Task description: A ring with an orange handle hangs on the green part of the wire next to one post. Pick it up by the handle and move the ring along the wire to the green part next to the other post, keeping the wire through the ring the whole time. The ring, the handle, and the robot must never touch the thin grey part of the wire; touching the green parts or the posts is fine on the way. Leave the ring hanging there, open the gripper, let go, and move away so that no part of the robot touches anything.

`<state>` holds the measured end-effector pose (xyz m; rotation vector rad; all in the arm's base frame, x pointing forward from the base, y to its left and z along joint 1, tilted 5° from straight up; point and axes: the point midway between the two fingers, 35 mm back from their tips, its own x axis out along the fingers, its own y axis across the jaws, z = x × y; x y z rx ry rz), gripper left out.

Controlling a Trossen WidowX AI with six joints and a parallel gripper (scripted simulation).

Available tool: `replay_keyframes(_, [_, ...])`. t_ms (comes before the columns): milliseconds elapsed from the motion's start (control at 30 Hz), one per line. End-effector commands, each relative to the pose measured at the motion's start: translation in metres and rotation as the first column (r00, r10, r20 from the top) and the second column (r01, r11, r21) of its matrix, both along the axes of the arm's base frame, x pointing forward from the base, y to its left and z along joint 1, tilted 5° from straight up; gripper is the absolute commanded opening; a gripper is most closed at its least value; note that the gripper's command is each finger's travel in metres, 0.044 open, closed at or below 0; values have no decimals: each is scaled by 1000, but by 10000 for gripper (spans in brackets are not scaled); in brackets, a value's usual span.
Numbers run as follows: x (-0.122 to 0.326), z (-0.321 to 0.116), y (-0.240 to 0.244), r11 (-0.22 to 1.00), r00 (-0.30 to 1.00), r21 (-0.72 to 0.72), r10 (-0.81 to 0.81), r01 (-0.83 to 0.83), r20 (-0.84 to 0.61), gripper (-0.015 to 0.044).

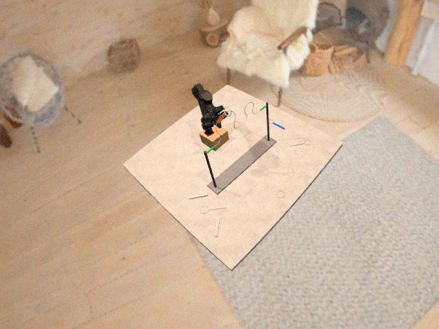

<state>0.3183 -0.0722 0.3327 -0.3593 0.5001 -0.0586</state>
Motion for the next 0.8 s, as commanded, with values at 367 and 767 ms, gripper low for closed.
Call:
replay_keyframes(367, [0, 2, -7, 980, 1000, -198, 9, -3, 29, -150])
replay_keyframes(767, [1, 5, -11, 940, 999, -341, 20, -2, 49, -150])
